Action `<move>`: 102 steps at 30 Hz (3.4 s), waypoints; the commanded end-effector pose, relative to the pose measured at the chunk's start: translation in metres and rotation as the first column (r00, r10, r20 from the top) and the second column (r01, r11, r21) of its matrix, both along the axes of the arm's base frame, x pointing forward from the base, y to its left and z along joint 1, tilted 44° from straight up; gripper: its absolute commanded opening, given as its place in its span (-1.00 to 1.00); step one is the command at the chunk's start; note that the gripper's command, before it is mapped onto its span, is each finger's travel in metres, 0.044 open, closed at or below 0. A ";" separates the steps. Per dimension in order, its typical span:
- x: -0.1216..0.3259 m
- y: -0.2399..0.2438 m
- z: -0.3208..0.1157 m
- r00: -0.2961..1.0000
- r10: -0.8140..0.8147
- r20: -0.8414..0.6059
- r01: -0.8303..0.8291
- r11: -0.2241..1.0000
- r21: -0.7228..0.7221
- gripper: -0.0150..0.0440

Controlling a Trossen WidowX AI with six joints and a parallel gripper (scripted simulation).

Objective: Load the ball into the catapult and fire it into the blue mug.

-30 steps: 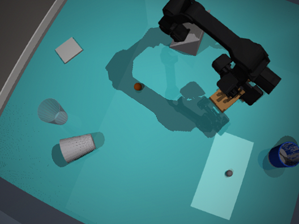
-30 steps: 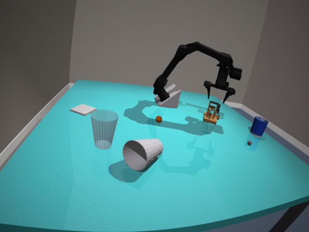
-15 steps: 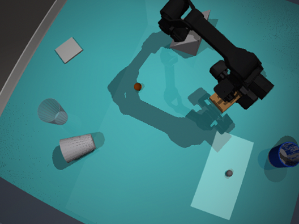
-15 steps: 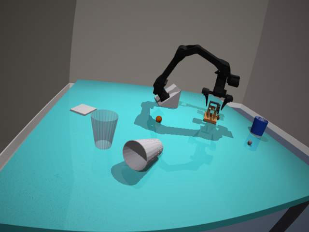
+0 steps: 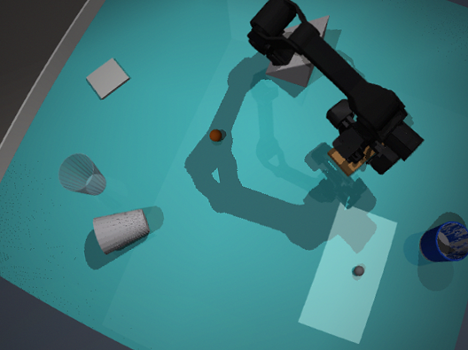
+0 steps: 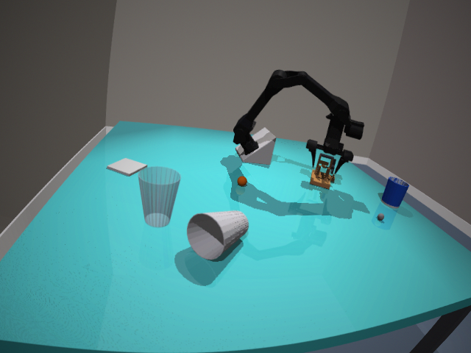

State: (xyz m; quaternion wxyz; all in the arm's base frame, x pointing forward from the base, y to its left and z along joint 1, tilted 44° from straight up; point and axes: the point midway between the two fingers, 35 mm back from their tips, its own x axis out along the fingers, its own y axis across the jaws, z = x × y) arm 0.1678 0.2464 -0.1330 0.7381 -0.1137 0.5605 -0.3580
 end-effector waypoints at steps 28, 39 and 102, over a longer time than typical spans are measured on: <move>0.002 -0.015 -0.015 1.000 -0.001 0.000 0.001 1.000 -0.002 -0.11; -0.004 0.018 0.022 1.000 0.000 -0.002 0.000 1.000 -0.002 -0.49; 0.003 0.002 -0.026 0.741 0.477 -0.473 -0.521 0.852 0.043 -0.49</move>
